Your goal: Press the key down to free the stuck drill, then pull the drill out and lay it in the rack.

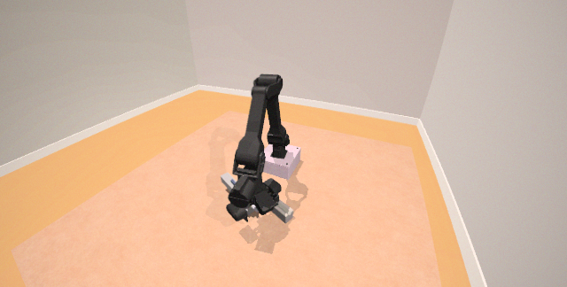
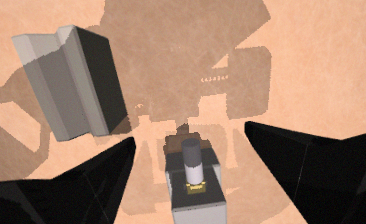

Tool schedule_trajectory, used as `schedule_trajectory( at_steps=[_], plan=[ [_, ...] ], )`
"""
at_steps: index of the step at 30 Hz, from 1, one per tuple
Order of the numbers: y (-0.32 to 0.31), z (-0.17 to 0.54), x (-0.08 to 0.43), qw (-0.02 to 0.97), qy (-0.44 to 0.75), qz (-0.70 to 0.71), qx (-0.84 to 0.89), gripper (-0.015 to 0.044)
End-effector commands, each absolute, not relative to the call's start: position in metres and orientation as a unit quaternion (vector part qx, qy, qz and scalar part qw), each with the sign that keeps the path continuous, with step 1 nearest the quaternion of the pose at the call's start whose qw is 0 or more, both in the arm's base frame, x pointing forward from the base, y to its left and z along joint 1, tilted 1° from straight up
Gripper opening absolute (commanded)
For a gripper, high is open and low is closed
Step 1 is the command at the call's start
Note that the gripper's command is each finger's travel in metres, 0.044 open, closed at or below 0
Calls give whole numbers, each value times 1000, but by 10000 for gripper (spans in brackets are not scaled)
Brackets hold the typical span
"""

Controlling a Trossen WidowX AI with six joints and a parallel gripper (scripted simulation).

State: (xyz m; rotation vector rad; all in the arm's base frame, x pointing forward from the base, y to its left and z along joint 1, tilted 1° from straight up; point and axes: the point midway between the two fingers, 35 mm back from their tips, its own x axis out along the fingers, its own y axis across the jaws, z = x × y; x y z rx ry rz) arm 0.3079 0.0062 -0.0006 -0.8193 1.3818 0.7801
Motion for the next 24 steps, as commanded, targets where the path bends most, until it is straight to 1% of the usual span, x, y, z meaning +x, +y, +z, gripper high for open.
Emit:
schedule_trajectory(
  at_steps=[1, 9, 24],
  plan=[
    [4, -8, 306, 625, 603, 341, -360, 440],
    [1, -17, 304, 625, 603, 341, -360, 440],
    [3, -14, 305, 626, 604, 340, -357, 46]
  ],
)
